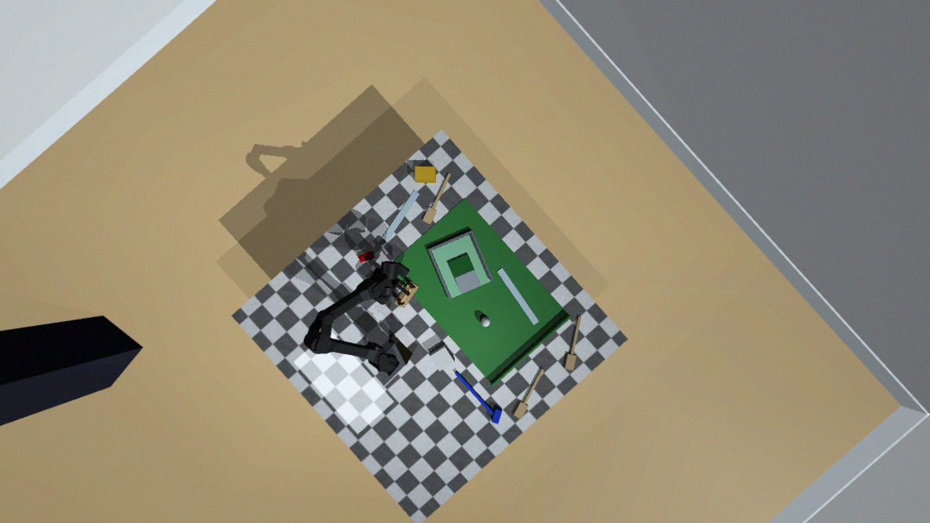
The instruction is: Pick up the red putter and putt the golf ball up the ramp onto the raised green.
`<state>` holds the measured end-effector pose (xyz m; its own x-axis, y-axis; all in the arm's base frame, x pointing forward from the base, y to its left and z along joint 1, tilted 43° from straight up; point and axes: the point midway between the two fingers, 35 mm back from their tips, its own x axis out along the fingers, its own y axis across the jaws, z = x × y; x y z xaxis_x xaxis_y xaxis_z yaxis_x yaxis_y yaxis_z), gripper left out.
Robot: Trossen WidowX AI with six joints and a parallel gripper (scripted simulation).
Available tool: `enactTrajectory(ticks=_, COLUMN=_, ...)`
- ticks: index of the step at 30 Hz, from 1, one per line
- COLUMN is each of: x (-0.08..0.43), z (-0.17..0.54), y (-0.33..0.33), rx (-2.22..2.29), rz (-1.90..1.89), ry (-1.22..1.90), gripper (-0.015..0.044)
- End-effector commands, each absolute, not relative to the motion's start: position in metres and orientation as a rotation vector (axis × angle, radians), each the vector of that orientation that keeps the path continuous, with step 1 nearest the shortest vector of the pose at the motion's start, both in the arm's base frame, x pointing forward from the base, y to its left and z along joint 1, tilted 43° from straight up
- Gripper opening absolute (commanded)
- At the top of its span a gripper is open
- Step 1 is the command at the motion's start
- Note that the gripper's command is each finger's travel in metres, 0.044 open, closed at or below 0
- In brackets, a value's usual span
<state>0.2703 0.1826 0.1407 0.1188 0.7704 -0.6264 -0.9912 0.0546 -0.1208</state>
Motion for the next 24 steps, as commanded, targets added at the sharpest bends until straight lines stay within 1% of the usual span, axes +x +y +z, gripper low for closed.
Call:
enactTrajectory(ticks=1, x=0.2692, z=0.1318, y=0.1853, rx=-0.598, rz=1.411, ry=0.473, gripper=0.0440)
enactTrajectory(ticks=14, x=0.2700, z=0.1245, y=0.1924, rx=-0.597, rz=1.411, ry=0.472, gripper=0.0440)
enactTrajectory(ticks=24, x=0.2710, z=0.1279, y=0.1930, rx=-0.601, rz=1.412, ry=0.460, gripper=0.0177)
